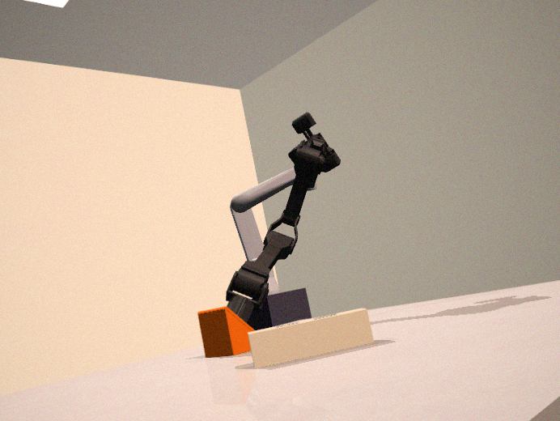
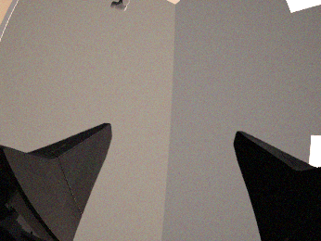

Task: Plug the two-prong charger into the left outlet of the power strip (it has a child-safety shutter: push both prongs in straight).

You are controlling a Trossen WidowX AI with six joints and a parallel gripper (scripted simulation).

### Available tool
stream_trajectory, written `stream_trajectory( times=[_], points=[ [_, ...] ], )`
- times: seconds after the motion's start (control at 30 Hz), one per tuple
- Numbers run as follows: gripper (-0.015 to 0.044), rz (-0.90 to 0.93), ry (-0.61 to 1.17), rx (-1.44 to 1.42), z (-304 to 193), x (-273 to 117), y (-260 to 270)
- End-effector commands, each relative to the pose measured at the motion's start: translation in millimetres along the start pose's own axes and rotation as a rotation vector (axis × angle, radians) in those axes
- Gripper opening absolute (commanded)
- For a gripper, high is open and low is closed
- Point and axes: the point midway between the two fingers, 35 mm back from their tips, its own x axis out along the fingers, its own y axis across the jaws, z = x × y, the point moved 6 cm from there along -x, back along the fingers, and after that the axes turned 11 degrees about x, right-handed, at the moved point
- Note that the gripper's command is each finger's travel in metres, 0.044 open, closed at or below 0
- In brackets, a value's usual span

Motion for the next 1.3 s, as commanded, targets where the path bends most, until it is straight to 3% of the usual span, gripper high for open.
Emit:
stream_trajectory(
  times=[0.0, 0.53, 0.97, 1.27],
  points=[
    [0.0426, -0.006, 0.003, 0.000, -1, -1, -2],
    [0.0440, -0.409, 0.416, -0.178, -79, -88, -113],
    [0.0440, -0.673, 0.878, -0.334, -125, -201, -186],
    [0.0440, -0.848, 1.113, -0.301, -134, -276, -208]
  ],
)
